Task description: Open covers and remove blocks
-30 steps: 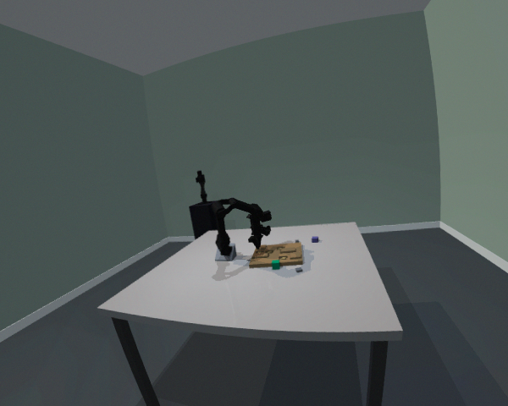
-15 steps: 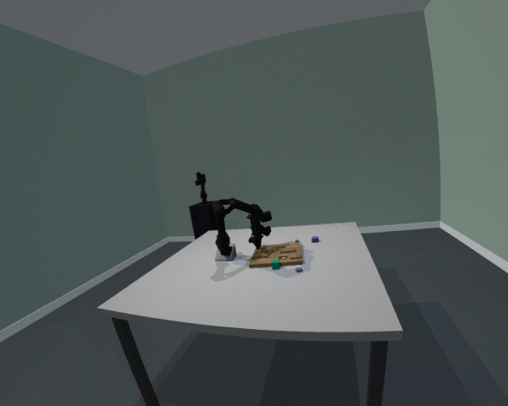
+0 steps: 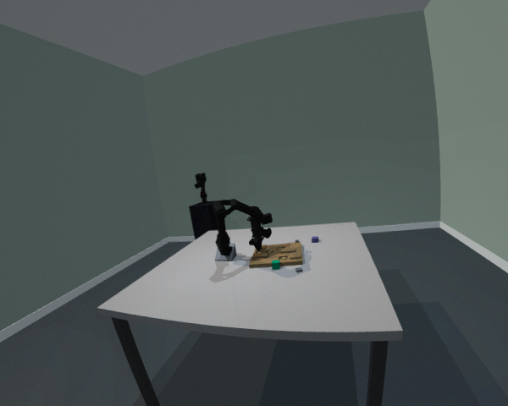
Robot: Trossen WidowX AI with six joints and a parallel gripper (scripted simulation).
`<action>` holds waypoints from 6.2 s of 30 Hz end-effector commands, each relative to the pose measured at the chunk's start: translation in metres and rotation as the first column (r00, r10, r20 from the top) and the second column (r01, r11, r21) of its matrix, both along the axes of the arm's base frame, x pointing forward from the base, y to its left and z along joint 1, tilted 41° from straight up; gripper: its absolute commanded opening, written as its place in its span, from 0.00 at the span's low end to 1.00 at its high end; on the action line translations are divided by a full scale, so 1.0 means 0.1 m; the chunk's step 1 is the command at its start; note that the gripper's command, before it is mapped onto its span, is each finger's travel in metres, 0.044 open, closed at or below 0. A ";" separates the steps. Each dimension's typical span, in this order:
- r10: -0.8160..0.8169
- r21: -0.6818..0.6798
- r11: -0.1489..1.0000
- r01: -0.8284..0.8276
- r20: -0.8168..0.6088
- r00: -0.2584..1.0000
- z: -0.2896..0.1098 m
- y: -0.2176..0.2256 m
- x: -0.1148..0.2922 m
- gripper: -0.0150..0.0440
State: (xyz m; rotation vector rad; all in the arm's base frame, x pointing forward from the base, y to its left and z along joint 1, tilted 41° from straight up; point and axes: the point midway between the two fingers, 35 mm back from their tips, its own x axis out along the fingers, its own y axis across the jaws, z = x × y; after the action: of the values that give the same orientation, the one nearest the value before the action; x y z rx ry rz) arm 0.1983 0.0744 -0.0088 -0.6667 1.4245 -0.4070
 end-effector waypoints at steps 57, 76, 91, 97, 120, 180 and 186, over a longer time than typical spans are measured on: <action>-0.001 -0.005 1.000 0.001 -0.005 1.000 -0.07 -0.07 0.01 0.39; 0.002 -0.008 1.000 -0.002 -0.010 1.000 0.11 0.08 -0.03 0.39; 0.003 -0.012 1.000 -0.003 -0.013 1.000 0.26 0.20 -0.06 0.39; 0.003 -0.011 1.000 -0.003 -0.013 1.000 0.37 0.30 -0.07 0.39; 0.004 -0.007 1.000 -0.004 -0.014 1.000 0.48 0.76 -0.04 0.39; 0.003 0.005 1.000 -0.003 -0.011 1.000 -0.80 1.96 -0.03 0.39; 0.003 0.005 1.000 -0.003 -0.011 1.000 -0.88 1.91 -0.01 0.39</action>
State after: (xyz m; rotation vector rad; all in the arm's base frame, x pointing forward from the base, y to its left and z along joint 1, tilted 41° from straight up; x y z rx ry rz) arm 0.1970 0.2732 -0.0874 -0.6488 1.4292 -0.3894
